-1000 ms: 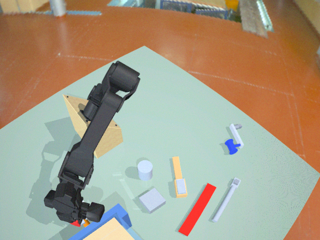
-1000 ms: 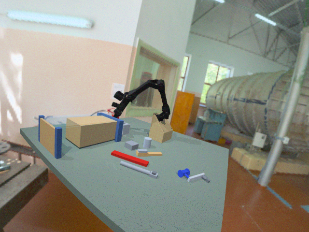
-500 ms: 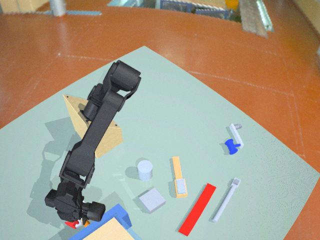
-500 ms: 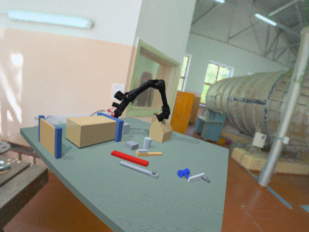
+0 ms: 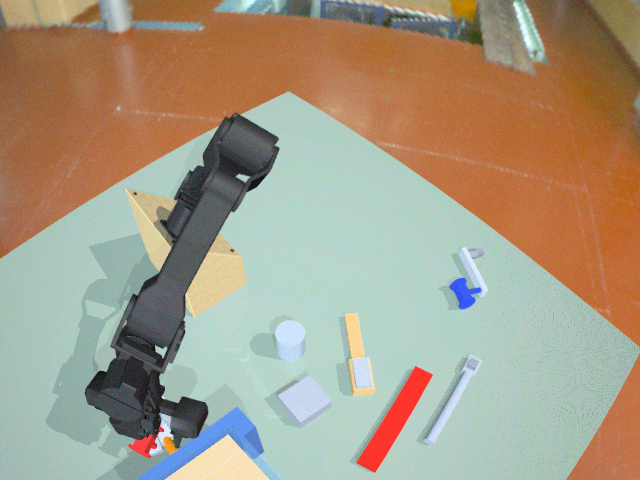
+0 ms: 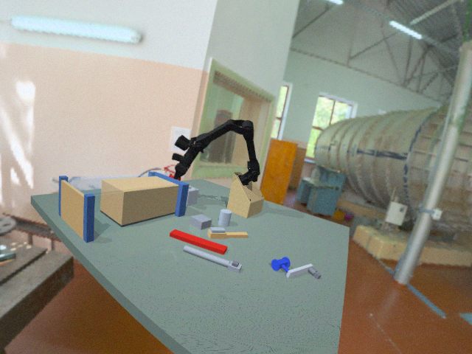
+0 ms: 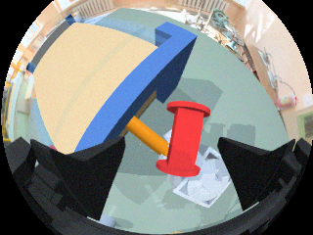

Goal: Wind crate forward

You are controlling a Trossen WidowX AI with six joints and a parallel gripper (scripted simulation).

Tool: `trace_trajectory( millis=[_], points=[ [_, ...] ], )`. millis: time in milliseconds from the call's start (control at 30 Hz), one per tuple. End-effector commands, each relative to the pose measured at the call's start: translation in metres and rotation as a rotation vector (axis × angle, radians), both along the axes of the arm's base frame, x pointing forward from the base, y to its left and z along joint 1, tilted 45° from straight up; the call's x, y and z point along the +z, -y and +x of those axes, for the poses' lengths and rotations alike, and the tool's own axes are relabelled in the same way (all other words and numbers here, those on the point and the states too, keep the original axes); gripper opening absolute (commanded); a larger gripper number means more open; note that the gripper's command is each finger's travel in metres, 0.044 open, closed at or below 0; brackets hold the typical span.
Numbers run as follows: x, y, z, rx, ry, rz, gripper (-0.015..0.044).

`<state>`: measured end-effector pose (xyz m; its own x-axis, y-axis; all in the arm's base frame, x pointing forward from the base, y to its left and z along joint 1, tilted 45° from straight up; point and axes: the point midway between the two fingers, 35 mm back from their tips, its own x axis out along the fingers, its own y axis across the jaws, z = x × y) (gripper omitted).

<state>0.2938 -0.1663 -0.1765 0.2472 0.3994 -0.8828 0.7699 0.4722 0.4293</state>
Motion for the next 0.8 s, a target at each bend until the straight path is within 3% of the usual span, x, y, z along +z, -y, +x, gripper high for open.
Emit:
trace_trajectory(
  millis=[0,200,433,567,767],
  points=[
    [0.031,0.034,0.003,-0.01,0.019,-0.026,0.044],
    [0.034,0.037,0.002,-0.01,0.019,-0.026,0.044],
    [0.082,0.051,-0.027,-0.01,0.015,-0.026,0.044],
    [0.074,0.052,-0.023,-0.012,0.014,-0.025,0.044],
    [0.056,0.071,-0.104,0.118,-0.16,0.191,0.044]
  ],
)
